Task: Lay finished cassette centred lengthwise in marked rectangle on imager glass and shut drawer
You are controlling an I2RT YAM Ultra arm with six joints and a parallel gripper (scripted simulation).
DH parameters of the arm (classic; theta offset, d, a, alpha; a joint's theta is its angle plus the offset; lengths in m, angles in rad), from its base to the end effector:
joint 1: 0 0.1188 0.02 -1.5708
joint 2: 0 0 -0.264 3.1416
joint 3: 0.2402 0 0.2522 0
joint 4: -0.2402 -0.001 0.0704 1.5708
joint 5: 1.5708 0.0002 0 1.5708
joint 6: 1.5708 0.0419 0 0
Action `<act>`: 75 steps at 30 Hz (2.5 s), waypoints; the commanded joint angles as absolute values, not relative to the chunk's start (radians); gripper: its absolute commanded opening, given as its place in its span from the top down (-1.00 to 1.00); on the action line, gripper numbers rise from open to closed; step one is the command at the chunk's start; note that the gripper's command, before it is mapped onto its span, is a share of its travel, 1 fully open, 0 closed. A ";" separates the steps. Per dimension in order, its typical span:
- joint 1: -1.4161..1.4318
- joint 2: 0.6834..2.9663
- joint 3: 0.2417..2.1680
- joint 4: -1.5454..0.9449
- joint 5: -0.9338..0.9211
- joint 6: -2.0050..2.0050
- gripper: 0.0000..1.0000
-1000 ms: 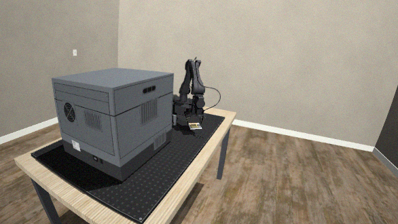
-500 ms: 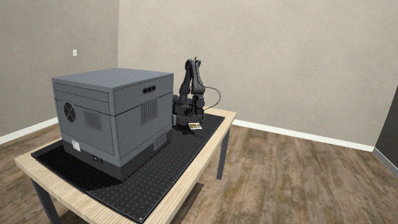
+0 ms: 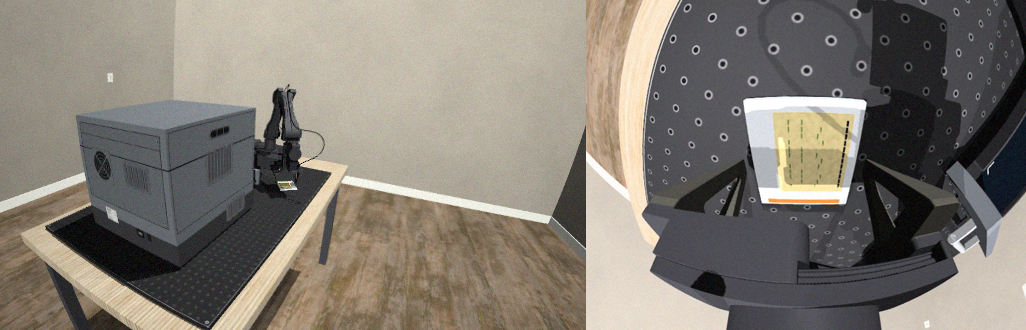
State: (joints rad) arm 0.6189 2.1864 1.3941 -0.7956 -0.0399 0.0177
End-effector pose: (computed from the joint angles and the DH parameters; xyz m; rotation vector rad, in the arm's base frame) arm 0.3121 0.2256 0.0898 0.9211 -2.9731 -0.0506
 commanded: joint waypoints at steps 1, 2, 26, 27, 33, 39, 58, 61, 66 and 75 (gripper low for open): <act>0.625 2.193 1.393 -0.774 -0.037 0.031 -1.00; 0.625 2.184 1.394 -0.773 -0.037 0.031 -1.00; 0.623 2.211 1.413 -0.751 -0.038 0.032 -1.00; 0.623 2.206 1.414 -0.751 -0.038 0.032 -1.00; 0.623 2.206 1.415 -0.751 -0.038 0.032 1.00; 0.619 2.194 1.395 -0.764 -0.038 0.024 1.00; 0.619 2.194 1.395 -0.764 -0.038 0.024 1.00; 0.629 2.164 1.362 -0.757 -0.038 0.033 1.00; 0.622 2.149 1.409 -0.797 -0.037 0.032 1.00; 0.618 2.130 1.421 -0.827 -0.038 0.029 1.00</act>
